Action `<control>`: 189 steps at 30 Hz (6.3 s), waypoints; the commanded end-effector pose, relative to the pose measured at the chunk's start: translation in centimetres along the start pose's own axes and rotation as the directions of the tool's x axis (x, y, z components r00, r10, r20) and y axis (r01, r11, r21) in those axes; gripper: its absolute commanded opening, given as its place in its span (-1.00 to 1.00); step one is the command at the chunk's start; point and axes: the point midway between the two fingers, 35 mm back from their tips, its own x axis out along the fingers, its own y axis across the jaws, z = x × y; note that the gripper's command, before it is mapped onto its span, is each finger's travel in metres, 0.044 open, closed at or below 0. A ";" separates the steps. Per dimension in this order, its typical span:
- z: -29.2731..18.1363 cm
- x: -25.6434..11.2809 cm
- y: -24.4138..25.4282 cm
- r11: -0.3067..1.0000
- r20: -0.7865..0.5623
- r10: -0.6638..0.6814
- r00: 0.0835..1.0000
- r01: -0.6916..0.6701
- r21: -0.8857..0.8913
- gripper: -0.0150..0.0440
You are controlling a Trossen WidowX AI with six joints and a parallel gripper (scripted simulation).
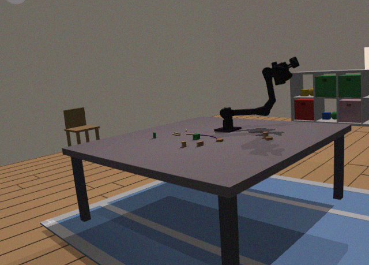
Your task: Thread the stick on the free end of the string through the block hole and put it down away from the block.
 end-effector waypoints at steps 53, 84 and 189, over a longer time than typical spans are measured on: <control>-31.6 -9.8 52.8 0.030 -0.369 0.680 0.634 0.478 0.878 1.00; 5.3 -11.2 64.2 -0.810 0.916 0.394 -0.072 -0.499 0.309 1.00; 4.8 -16.4 63.7 -0.755 0.916 0.394 -0.072 0.543 0.368 0.49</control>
